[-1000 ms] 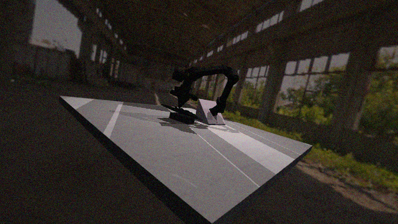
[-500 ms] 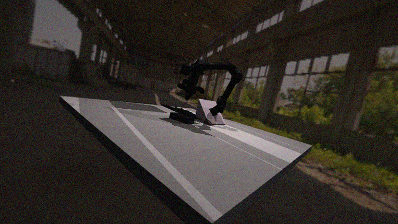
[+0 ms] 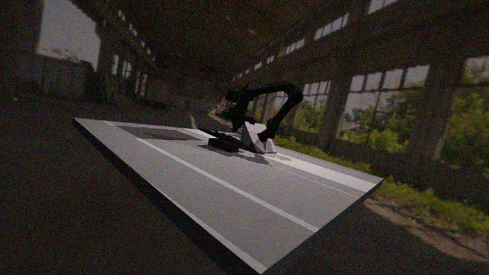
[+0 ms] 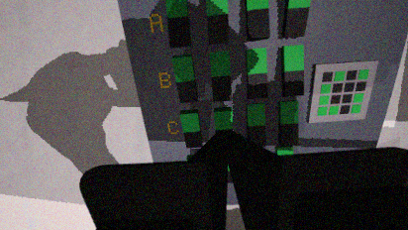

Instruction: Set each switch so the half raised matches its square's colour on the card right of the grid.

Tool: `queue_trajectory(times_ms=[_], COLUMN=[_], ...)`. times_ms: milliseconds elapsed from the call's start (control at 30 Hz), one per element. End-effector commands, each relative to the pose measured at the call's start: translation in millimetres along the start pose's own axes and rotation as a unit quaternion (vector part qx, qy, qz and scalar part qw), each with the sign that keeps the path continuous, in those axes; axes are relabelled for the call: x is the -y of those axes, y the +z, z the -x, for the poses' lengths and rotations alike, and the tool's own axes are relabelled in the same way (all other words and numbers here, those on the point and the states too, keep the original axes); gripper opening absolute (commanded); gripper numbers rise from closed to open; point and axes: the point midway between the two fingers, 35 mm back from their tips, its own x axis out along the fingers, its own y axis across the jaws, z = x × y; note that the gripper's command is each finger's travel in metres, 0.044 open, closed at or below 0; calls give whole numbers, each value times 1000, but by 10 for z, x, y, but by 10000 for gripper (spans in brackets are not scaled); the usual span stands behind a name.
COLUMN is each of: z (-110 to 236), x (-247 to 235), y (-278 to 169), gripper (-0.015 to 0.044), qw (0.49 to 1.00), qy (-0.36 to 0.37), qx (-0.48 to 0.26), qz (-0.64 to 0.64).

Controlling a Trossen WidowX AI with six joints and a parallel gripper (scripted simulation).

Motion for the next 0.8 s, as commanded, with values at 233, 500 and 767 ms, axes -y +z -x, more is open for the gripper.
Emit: queue_trajectory(times_ms=[233, 500, 767], z=[-151, -241, -241], x=[6, 5, 5], y=[12, 16, 16], gripper=[0, 0, 0], qw=[1000, 1000, 1000], qy=[0, 1, 1], qx=[4, 4, 4], qz=[-2, -2, -2])
